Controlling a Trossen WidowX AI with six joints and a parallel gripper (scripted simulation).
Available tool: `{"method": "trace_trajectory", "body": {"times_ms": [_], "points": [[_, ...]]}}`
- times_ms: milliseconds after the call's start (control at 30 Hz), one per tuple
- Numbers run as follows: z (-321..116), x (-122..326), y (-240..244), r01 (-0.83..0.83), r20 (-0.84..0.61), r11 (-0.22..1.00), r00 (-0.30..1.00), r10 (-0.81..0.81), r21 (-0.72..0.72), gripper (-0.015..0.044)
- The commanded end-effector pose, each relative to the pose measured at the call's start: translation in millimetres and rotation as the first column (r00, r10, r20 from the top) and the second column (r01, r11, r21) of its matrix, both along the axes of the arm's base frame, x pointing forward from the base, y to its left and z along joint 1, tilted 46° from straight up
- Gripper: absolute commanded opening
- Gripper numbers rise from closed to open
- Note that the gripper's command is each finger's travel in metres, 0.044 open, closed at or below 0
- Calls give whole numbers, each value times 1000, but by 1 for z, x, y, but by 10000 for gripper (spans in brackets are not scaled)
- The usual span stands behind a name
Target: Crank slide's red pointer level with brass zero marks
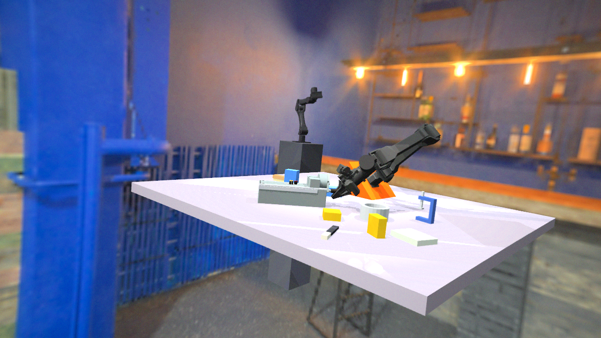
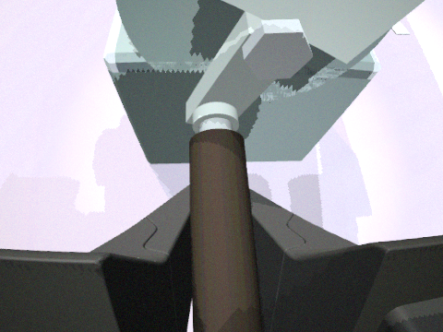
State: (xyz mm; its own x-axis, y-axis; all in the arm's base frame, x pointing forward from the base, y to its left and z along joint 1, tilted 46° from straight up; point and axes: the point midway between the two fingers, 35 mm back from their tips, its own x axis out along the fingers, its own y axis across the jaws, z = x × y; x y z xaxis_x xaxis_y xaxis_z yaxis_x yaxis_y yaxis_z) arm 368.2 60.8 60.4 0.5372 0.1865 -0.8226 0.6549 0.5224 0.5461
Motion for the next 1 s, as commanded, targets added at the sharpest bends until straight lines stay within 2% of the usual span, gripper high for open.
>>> {"method": "trace_trajectory", "body": {"times_ms": [0, 967], "points": [[7, 5, 2, -1, 22, 1000, 1000, 1, 7, 0], [10, 6, 1, -1, 22, 1000, 1000, 1, 7, 0]]}}
